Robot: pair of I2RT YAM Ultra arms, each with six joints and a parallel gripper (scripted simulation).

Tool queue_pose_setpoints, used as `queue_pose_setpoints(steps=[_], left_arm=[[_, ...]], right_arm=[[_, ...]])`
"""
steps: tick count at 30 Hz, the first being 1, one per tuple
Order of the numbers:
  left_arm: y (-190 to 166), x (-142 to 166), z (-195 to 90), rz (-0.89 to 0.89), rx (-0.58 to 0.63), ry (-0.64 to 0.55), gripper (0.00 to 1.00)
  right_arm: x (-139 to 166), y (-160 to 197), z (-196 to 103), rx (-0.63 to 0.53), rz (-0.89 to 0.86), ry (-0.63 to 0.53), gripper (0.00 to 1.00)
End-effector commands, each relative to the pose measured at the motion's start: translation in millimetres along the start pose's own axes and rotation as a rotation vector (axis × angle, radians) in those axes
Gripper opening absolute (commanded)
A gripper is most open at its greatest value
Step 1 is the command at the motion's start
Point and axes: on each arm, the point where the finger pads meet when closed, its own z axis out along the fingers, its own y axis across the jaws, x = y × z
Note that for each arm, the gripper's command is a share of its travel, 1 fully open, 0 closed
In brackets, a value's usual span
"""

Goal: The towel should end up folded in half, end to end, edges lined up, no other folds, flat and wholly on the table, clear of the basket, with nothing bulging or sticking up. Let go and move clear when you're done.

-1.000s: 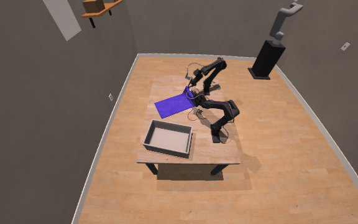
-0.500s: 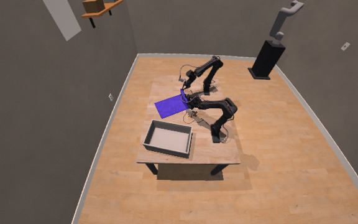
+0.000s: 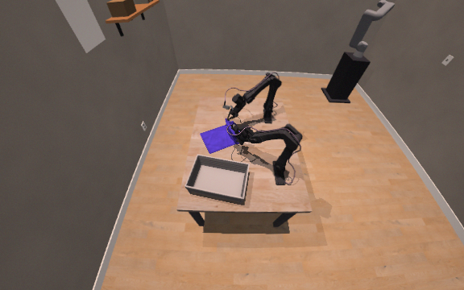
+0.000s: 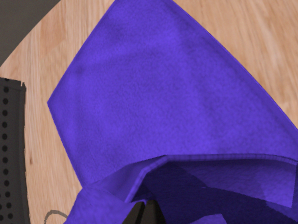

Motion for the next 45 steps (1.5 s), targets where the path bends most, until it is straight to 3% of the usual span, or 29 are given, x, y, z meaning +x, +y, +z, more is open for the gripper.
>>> queue_pose_setpoints(steps=[1, 2, 5, 6, 9, 10, 14, 15, 16, 19, 20, 28, 33, 34, 45], left_arm=[[2, -16, 2, -0.026, -0.053, -0.032, 0.00], [27, -28, 10, -0.067, -0.120, -0.043, 0.00], [27, -28, 10, -0.067, -0.120, -0.043, 0.00], [42, -36, 17, -0.073, -0.149, -0.039, 0.00], [42, -36, 17, -0.072, -0.149, -0.039, 0.00], [56, -44, 25, -0.101, -0.176, -0.041, 0.00], [56, -44, 25, -0.101, -0.176, -0.041, 0.00], [47, -54, 17, -0.089, -0.161, -0.073, 0.00], [66, -49, 33, -0.103, -0.198, -0.032, 0.00], [66, -49, 33, -0.102, -0.198, -0.032, 0.00], [75, -56, 40, -0.100, -0.210, -0.025, 0.00], [91, -67, 53, -0.115, -0.245, -0.021, 0.00], [85, -79, 43, -0.108, -0.236, -0.055, 0.00], [97, -70, 59, -0.134, -0.266, -0.021, 0.00], [114, -88, 72, -0.117, -0.245, -0.013, 0.00]], right_arm=[[-26, 7, 7, -0.036, -0.014, -0.052, 0.00], [-37, 7, 25, -0.052, -0.030, -0.038, 0.00], [-37, 7, 25, -0.052, -0.030, -0.038, 0.00], [-44, 7, 45, -0.059, -0.026, -0.032, 0.00], [-46, 5, 45, -0.044, -0.025, -0.041, 0.00], [-49, 5, 65, -0.053, -0.042, -0.010, 0.00], [-51, 3, 65, -0.038, -0.041, -0.020, 0.00], [-56, 7, 53, -0.043, -0.042, -0.028, 0.00], [-54, 2, 81, -0.061, -0.048, -0.001, 0.00], [-55, 0, 81, -0.046, -0.048, -0.009, 0.00], [-54, -5, 95, -0.021, -0.035, 0.020, 0.00], [-67, -8, 116, -0.036, -0.038, 0.029, 0.00], [-83, 0, 104, -0.046, -0.045, -0.021, 0.00], [-73, -11, 124, -0.023, -0.045, 0.021, 0.00], [-93, -9, 148, -0.023, -0.008, 0.000, 0.00]])
